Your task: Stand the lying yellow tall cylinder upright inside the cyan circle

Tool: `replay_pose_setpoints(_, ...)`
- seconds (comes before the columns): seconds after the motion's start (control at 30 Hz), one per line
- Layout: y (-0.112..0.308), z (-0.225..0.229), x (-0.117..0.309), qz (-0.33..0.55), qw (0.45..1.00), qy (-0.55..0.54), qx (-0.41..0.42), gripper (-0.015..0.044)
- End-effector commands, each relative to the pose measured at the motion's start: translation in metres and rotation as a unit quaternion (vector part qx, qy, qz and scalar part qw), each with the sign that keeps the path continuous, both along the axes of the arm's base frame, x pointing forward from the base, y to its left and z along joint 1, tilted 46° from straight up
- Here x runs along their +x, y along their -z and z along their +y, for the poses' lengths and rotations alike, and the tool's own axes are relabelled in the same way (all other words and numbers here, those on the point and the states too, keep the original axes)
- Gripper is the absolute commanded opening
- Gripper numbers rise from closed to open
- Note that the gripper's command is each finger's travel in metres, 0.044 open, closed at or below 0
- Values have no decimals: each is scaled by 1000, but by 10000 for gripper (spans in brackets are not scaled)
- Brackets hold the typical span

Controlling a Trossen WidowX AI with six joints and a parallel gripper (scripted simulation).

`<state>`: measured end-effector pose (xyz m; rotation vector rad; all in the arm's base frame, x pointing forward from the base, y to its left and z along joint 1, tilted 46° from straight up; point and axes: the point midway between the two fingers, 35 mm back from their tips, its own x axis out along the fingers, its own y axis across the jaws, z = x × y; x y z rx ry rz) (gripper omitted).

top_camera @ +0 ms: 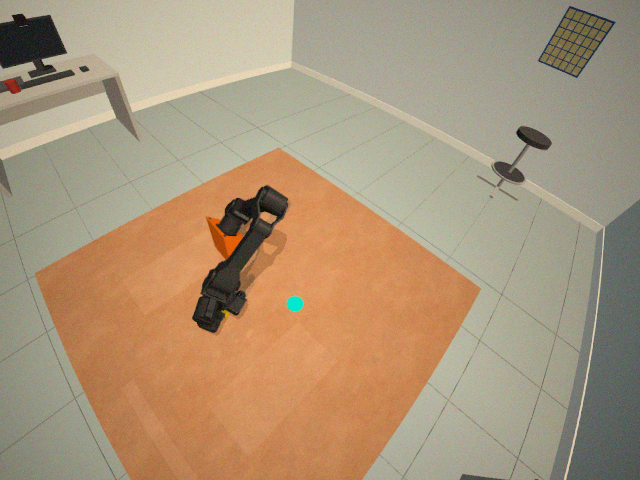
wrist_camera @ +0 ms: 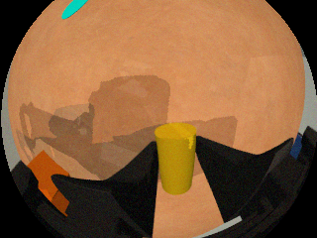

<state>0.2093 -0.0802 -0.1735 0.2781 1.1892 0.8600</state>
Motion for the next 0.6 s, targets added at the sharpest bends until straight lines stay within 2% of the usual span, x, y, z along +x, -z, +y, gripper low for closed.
replay_pose_setpoints(0.0,-6,-11,3,-6,1000,0,-8,105)
replay_pose_setpoints(0.57,-41,-50,-1,-5,1000,0,-10,105)
